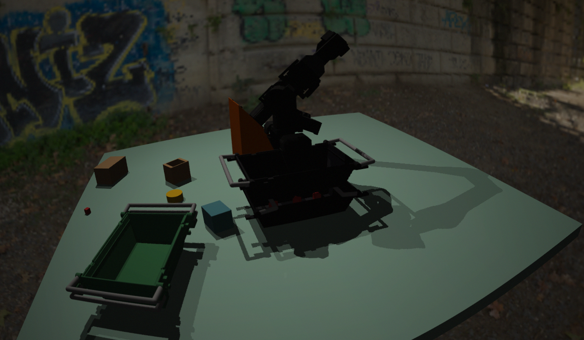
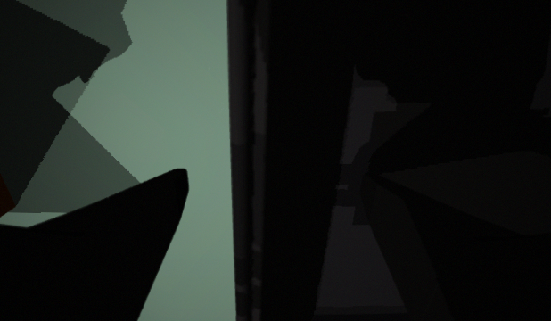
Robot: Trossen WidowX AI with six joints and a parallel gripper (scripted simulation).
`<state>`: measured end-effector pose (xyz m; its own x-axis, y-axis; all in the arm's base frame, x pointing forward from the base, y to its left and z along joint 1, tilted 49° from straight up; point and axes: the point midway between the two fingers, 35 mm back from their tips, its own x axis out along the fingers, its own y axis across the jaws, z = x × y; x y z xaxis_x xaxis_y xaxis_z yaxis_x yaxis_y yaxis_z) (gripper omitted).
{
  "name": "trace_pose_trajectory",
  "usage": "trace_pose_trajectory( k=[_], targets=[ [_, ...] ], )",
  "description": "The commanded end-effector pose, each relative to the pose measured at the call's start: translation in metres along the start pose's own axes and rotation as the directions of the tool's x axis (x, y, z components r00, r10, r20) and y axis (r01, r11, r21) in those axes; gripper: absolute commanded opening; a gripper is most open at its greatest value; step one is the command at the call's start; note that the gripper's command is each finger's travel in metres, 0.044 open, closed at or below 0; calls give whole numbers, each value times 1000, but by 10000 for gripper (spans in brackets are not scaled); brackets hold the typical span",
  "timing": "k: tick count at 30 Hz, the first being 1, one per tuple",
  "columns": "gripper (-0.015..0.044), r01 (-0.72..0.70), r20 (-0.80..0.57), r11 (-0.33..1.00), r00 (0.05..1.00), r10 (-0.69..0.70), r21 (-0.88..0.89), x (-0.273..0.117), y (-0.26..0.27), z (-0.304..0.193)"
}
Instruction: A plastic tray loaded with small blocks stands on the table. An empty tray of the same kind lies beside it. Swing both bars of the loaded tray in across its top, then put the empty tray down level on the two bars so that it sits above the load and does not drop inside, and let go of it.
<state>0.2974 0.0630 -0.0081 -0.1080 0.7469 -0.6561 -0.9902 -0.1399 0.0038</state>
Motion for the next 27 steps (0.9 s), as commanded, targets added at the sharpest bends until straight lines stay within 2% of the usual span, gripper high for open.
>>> trace_pose_trajectory(
  k=[1, 3, 13, 27],
  targets=[
    [411, -3, 0, 1000, 1000, 3, 4, 0, 1, 0],
    [440, -3, 0, 1000, 1000, 3, 4, 0, 1, 0],
    [440, 0, -3, 1000, 1000, 0, 1, -10, -2, -1],
    [440, -3, -7, 1000, 1000, 3, 5, -100, -2, -2]
  ],
)
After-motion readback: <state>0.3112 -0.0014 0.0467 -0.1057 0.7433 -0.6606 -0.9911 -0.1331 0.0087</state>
